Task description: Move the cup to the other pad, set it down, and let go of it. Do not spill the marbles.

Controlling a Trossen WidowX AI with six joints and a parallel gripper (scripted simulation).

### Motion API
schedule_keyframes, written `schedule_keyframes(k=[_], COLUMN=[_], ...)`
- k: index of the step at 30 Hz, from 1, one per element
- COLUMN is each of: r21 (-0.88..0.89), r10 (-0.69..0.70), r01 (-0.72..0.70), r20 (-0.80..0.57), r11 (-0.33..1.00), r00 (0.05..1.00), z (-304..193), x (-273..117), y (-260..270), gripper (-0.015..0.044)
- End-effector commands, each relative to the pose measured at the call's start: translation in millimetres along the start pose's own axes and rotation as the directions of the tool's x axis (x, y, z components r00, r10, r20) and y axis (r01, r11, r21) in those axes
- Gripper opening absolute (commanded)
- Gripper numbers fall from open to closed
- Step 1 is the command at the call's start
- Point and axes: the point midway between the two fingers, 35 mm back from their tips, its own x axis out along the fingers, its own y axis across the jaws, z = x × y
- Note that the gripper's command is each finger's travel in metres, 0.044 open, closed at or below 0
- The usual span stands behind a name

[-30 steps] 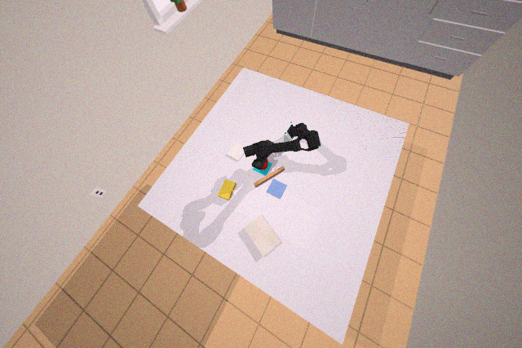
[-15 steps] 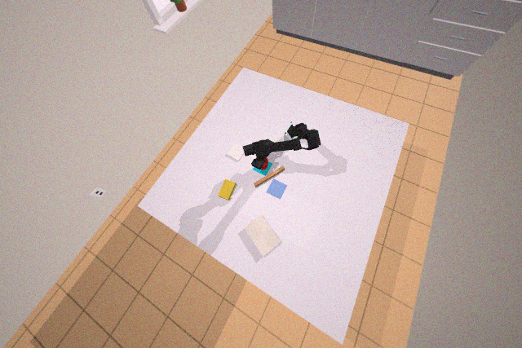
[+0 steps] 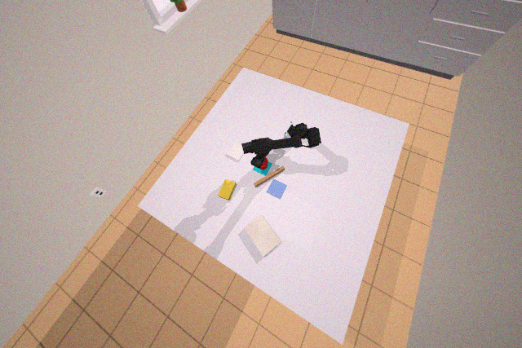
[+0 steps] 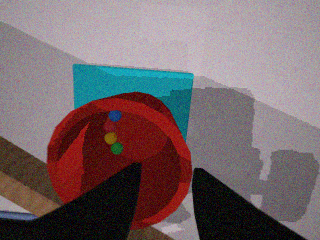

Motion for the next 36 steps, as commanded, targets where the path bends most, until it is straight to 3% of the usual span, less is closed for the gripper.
schedule_keyframes(k=[1,11,23,36], r21=[-0.006,-0.004,0.001,-0.002], r10=[-0.002,-0.002,0.000,-0.002], r01=[0.002,0.002,0.000,0.002], r20=[0.003,0.001,0.000,0.003], r11=[1.000,1.000,1.000,1.000], r00=[1.000,1.000,1.000,1.000], z=[0.3,0.1,0.5,1.6], x=[-6.6,-19.7,-21.4,-67.9], y=[0.3,0.4,1.0,3.2], gripper=[0.0128,0.0128,0.0440,0.0440])
